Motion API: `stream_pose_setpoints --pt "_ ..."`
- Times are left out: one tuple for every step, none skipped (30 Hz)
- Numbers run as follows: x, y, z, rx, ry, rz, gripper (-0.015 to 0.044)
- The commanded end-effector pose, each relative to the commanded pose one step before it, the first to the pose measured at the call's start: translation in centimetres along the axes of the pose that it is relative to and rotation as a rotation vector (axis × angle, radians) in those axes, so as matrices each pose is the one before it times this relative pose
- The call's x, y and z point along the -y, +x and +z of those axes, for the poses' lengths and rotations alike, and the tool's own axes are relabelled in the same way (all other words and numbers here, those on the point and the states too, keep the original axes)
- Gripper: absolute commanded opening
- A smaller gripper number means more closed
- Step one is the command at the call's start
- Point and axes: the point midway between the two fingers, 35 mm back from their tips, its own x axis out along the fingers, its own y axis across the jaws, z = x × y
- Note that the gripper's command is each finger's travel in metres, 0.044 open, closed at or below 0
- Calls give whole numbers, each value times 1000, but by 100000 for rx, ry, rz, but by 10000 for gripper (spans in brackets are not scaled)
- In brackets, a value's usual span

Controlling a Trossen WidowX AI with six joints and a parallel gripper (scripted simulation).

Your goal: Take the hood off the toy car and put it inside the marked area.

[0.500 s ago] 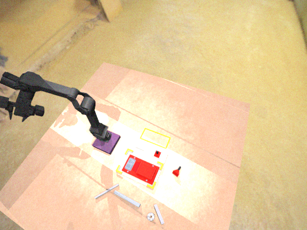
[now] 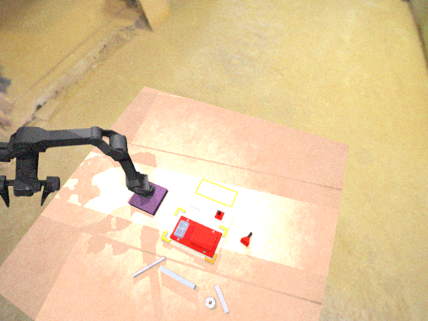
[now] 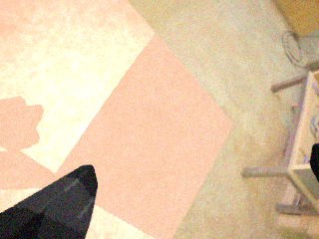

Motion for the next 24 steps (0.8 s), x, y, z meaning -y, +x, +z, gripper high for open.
stream_pose_setpoints --pt "-1441 3335 3862 5490 685 10708 440" --pt "-371 785 944 1147 -59 2537 440" --pt "-392 782 944 1055 -97 2550 440" --pt "-414 779 943 963 -134 2559 440" --pt "-436 775 942 872 -172 2564 440" --pt "-461 818 896 637 -28 2672 440" --pt "-484 814 896 536 -71 2668 440" --pt "-506 810 894 435 -114 2657 440" --pt "-528 805 892 335 -156 2642 440" --pt "-551 800 889 236 -198 2623 440" --pt "-573 795 885 139 -240 2600 440" --pt "-596 790 881 42 -281 2573 440" --pt "-618 784 875 -53 -322 2541 440" --pt "-640 778 870 -146 -362 2506 440" --pt "-663 771 863 -237 -402 2467 440" --pt "-685 765 856 -326 -441 2424 440" --pt "-707 758 848 -413 -479 2378 440" --pt "-729 751 839 -498 -517 2328 440" --pt "-751 743 830 -580 -555 2275 440" --pt "-773 736 819 -660 -592 2219 440" --pt "-794 728 809 -737 -628 2159 440" --pt "-816 720 797 -811 -664 2096 440" --pt "-837 711 785 -882 -700 2030 440" --pt "-857 702 772 -950 -734 1961 440"
